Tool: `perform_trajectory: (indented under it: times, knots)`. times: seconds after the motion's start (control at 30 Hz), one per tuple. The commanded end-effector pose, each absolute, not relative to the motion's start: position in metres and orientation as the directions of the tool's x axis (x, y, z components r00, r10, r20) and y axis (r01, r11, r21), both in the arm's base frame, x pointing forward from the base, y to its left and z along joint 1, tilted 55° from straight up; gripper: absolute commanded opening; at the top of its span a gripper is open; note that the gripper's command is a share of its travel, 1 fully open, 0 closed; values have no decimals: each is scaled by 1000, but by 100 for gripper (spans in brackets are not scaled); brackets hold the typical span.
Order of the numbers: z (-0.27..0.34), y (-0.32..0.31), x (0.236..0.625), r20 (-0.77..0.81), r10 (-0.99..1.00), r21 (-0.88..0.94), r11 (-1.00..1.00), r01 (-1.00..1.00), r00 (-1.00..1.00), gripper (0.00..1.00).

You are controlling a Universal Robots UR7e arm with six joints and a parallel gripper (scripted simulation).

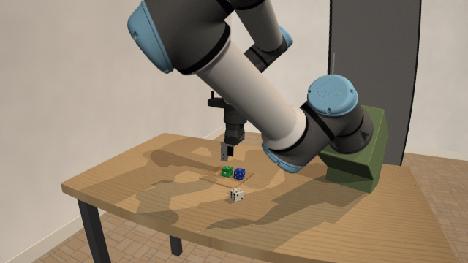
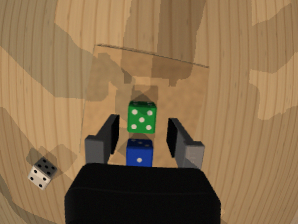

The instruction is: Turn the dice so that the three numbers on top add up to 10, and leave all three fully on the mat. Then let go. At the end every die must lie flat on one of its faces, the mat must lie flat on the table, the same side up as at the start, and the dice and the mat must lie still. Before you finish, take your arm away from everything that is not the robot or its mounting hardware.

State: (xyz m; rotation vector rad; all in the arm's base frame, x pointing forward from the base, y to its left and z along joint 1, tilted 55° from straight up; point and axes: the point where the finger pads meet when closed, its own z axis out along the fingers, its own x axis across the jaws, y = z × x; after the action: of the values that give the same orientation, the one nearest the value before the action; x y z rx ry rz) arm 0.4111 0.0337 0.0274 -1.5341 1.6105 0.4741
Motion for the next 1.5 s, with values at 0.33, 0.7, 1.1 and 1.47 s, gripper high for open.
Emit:
perform_trajectory:
  times: [0.33,0.7,1.1,1.47]
  knots:
    - [44,13,401,-773,-625,-271,176,-946,105,87]
    - [44,13,401,-773,-625,-271,176,-946,105,100]
    - [44,13,401,-773,-625,-270,177,-946,104,100]
    - [55,18,395,-785,-617,-235,204,-950,62,100]
